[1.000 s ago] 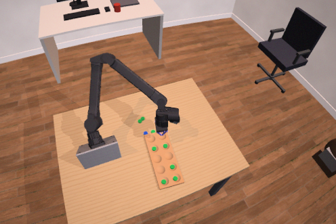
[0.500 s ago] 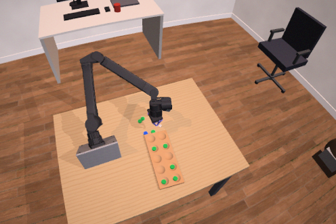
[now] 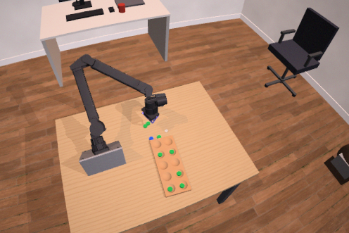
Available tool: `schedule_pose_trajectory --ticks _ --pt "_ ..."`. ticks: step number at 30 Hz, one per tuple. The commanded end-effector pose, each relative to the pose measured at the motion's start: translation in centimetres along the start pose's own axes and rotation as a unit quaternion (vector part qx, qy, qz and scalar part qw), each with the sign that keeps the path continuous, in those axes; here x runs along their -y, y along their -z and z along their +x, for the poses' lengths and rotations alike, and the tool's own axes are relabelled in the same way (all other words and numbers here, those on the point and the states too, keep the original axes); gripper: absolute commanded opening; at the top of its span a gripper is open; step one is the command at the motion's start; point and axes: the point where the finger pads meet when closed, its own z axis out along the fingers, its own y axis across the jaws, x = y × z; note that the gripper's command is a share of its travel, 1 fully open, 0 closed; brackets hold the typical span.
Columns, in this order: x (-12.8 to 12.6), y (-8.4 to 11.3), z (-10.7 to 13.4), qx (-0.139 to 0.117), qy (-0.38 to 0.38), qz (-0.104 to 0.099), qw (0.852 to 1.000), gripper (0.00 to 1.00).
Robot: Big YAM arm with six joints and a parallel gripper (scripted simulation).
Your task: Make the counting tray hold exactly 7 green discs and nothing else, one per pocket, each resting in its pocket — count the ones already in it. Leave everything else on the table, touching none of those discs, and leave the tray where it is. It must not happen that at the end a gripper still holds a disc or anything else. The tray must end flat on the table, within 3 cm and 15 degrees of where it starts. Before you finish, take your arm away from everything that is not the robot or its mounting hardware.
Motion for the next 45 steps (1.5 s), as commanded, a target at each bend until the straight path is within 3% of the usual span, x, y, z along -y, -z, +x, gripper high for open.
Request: schedule_pose_trajectory --ticks 1,7,8,13,41,42,45 --pt "-3.3 0.0 0.2 0.006 0.074 -0.003 0.997 0.44" --pt "-5.3 -0.3 0.7 0.008 0.112 -0.01 0.994 0.44" --pt "-4.5 1.0 -1.0 0.025 0.113 0.0 0.993 0.44" --pt "-4.7 -0.4 0.8 0.003 0.101 -0.011 0.995 0.44" --pt "-4.8 -1.8 1.0 -0.001 0.096 -0.011 0.995 0.44" --pt "-4.9 -1.0 -0.6 0.012 0.106 -0.006 0.994 0.44" --pt "-4.9 -1.9 0.4 0.003 0.1 -0.01 0.995 0.44"
